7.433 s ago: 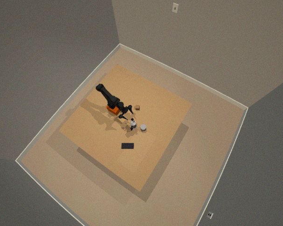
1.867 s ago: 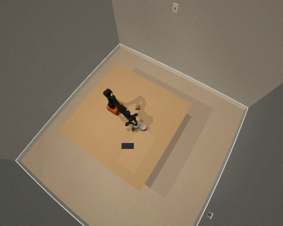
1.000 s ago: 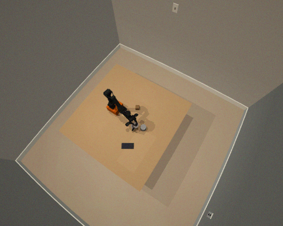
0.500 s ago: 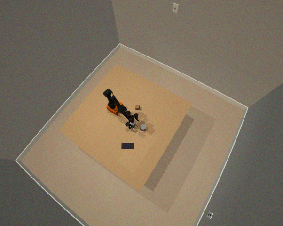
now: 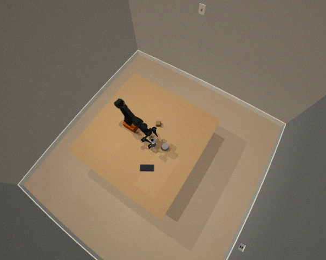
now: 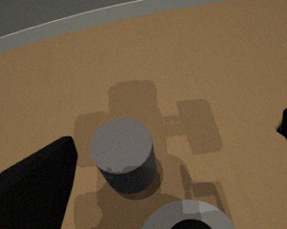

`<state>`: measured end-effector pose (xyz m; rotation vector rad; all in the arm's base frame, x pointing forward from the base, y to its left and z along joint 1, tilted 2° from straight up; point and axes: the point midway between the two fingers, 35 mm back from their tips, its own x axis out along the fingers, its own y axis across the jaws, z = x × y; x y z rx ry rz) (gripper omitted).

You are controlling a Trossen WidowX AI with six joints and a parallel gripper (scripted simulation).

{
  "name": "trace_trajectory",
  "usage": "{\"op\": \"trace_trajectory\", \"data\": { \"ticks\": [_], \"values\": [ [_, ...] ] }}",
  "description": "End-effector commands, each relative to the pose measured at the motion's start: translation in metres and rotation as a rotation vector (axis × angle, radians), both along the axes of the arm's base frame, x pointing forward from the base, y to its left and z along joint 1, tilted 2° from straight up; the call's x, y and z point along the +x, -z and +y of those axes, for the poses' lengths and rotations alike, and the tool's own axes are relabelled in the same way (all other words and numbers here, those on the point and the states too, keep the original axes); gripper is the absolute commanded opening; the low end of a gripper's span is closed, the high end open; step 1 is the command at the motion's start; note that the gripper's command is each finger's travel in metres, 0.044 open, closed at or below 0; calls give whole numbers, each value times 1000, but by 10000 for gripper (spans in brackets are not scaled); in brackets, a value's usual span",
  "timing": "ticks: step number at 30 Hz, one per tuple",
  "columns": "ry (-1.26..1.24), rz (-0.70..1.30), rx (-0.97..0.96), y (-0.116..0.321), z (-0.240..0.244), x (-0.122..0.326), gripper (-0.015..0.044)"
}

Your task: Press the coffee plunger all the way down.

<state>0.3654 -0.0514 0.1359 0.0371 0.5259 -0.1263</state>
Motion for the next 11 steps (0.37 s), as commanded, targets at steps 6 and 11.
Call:
{"op": "trace_trajectory", "data": {
  "ticks": [6,11],
  "values": [
    [10,12,15,-23,1,-30,440],
    [10,12,15,-23,1,-30,440]
  ]
}}
